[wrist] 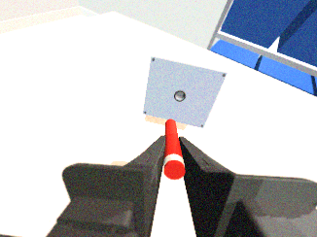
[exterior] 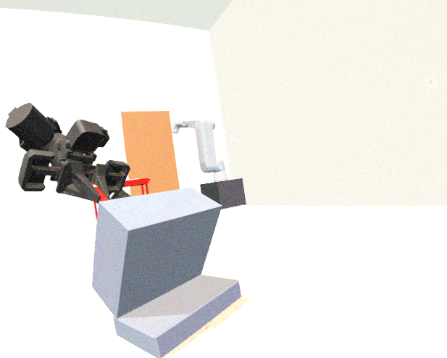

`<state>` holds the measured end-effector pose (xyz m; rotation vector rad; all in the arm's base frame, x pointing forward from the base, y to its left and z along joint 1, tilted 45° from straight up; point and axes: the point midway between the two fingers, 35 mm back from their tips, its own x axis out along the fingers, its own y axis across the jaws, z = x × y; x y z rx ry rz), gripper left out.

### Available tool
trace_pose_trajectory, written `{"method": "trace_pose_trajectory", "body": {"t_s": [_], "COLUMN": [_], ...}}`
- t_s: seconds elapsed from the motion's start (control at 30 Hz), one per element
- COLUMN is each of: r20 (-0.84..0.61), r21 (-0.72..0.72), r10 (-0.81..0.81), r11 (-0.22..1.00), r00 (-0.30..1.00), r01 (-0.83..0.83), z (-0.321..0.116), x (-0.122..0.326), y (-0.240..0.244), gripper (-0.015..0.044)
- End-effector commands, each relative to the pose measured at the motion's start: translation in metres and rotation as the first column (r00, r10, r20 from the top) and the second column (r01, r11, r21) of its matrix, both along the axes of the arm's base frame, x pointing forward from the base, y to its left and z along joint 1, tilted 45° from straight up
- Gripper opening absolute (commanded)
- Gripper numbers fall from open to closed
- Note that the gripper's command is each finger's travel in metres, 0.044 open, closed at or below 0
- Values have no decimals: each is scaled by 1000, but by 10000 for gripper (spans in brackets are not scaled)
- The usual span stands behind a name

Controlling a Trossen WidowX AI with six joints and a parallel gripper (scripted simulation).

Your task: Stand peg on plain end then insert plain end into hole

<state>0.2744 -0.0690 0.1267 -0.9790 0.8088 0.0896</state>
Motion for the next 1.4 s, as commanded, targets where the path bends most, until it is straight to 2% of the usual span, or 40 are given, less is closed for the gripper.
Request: {"method": "trace_pose_trajectory", "body": {"t_s": [0.0,1.37], "r20": [1,82], "r21": [-3,-49], "r10": [12,89], "r11": [1000,995], "r00": [1000,993], "r01": [-12,-85], "z": [-3,-15], "x": [4,42], "y": [0,-7], "gripper": [0,0]}}
